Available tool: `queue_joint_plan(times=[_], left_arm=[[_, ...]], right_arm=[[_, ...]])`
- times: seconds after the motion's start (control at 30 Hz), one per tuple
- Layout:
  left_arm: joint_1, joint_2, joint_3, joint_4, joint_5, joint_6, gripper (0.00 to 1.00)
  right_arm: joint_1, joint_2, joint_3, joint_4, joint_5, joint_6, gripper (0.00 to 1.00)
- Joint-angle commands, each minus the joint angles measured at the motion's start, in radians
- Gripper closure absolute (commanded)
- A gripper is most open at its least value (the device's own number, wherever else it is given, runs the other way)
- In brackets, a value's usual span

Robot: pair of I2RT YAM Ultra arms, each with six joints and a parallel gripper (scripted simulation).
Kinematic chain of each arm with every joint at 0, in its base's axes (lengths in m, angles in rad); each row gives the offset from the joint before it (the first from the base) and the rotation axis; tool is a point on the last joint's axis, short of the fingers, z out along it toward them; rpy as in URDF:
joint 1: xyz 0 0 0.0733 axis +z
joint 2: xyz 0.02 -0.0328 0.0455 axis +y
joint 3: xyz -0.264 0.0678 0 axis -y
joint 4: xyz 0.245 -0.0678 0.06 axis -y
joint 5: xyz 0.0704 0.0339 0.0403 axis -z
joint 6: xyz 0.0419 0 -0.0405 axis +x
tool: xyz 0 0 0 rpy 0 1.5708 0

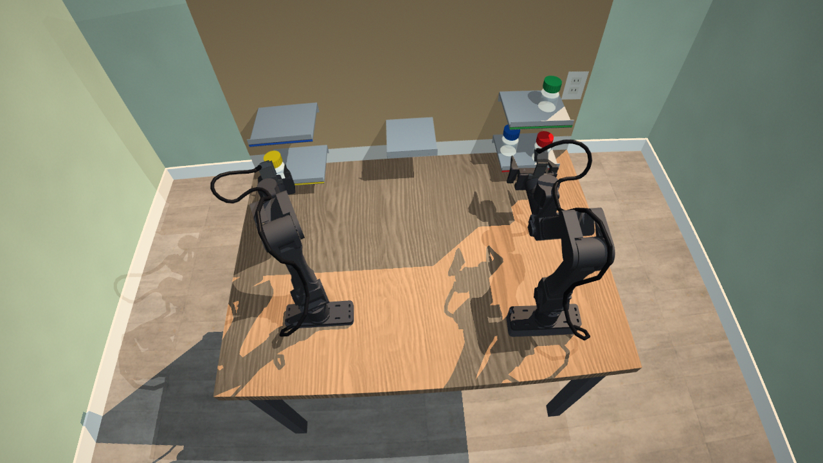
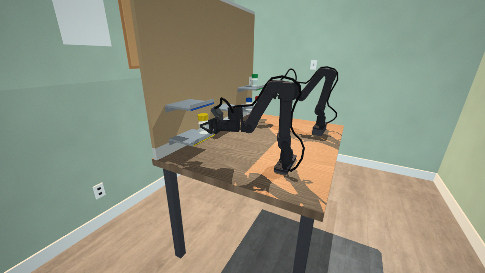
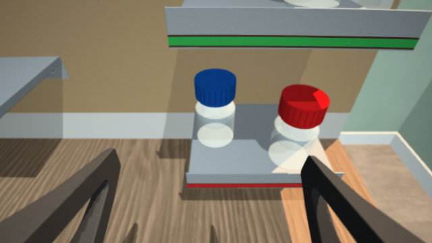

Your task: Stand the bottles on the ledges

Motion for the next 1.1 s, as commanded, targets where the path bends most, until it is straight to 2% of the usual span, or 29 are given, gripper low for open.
queue_joint_plan(times=[0.0,0.47,0.73,0.8,0.97,1.07], left_arm=[[-0.022,0.034,0.078,0.061,-0.021,-0.001,0.48],[-0.057,0.214,0.264,0.088,-0.050,0.007,0.48],[-0.060,0.227,0.289,0.088,-0.045,0.007,0.48],[-0.060,0.227,0.289,0.088,-0.045,0.007,0.48],[-0.060,0.227,0.290,0.088,-0.045,0.007,0.48],[-0.060,0.227,0.290,0.088,-0.045,0.007,0.48]], right_arm=[[0.003,-0.015,0.005,-0.010,0.002,0.002,0.00],[0.003,-0.015,0.005,-0.010,0.002,0.002,0.00],[0.003,-0.015,0.005,-0.010,0.002,0.002,0.00],[0.002,-0.013,0.006,0.004,0.000,0.001,0.19],[-0.002,0.085,0.049,0.091,-0.016,-0.015,0.19],[-0.011,0.197,0.095,0.126,-0.022,-0.022,0.19]])
